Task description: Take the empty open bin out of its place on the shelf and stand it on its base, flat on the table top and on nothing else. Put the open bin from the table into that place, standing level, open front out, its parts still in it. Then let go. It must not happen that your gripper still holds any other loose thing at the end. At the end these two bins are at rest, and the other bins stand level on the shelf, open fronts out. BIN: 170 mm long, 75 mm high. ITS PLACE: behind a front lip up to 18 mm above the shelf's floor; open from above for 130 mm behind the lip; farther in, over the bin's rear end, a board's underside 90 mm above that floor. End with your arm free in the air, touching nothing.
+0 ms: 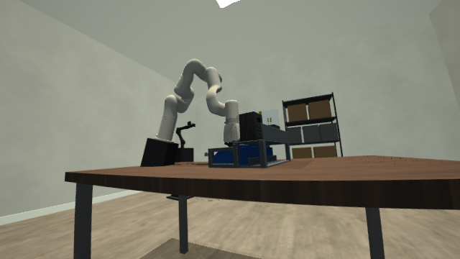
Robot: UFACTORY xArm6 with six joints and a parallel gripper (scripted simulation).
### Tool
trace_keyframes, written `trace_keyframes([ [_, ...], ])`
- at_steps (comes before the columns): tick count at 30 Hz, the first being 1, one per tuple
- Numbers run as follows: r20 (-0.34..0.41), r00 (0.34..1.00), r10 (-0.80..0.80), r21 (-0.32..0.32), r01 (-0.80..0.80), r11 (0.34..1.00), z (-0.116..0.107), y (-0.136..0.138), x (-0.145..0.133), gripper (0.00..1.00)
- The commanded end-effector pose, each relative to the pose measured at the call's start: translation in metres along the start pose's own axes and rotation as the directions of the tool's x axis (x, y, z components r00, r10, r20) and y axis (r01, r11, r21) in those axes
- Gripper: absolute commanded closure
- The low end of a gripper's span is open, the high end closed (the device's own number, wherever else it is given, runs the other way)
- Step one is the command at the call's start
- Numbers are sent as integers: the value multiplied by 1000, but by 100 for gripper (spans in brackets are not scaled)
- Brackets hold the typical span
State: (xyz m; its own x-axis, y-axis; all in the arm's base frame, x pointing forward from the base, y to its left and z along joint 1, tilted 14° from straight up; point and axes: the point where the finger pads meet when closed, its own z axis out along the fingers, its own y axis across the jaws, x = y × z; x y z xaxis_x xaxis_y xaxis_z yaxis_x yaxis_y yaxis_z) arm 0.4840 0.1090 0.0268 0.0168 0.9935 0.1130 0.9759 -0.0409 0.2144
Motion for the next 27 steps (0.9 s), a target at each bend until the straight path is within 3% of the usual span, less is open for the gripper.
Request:
trace_keyframes([
  [1,-1,1000,0,-4,0,1000,-1,2,0,100],
  [27,-1,1000,0,-4,0,1000,-1,-12,0,100],
])
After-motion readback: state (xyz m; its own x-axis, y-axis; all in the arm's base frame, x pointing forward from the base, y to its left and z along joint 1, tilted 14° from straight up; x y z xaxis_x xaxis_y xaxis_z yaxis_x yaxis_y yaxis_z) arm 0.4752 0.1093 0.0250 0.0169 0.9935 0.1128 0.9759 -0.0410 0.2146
